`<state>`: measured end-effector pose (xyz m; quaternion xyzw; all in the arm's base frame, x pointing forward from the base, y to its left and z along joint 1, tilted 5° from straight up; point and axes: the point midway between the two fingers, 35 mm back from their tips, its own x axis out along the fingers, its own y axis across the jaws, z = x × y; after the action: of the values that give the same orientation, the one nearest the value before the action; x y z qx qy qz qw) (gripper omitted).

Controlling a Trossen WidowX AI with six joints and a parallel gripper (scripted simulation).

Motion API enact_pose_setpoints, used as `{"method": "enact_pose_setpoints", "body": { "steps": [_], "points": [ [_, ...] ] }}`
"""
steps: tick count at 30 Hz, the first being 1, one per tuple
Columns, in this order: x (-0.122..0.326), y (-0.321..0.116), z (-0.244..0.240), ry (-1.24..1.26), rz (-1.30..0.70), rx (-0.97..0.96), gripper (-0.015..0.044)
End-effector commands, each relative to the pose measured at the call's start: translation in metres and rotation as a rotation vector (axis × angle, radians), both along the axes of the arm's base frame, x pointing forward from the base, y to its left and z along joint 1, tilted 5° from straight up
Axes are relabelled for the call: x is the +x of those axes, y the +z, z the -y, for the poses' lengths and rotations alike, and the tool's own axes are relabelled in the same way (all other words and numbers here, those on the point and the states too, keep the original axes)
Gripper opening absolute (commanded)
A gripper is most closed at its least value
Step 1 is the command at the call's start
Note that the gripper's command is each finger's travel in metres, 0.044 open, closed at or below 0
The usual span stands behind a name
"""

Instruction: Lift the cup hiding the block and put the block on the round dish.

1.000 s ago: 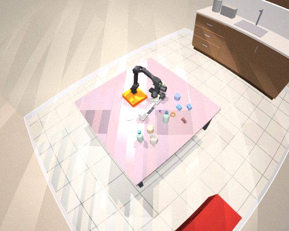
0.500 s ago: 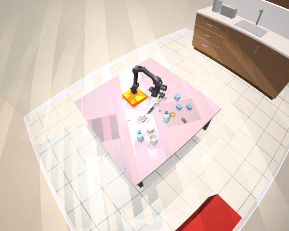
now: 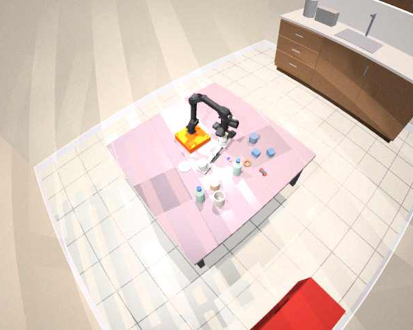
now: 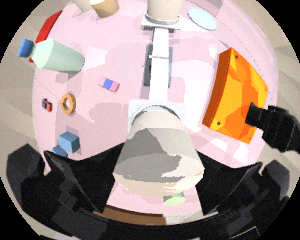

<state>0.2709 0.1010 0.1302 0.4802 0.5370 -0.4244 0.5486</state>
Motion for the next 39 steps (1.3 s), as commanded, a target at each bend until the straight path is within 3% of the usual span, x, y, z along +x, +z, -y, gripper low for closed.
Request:
{"method": "enact_pose_setpoints", "body": {
  "steps": [1, 39],
  "points": [
    [0.003, 0.013, -0.005, 0.01, 0.022, 0.023, 0.0],
    [-0.008, 0.06, 0.001, 0.01, 0.021, 0.022, 0.0]
  ]
}}
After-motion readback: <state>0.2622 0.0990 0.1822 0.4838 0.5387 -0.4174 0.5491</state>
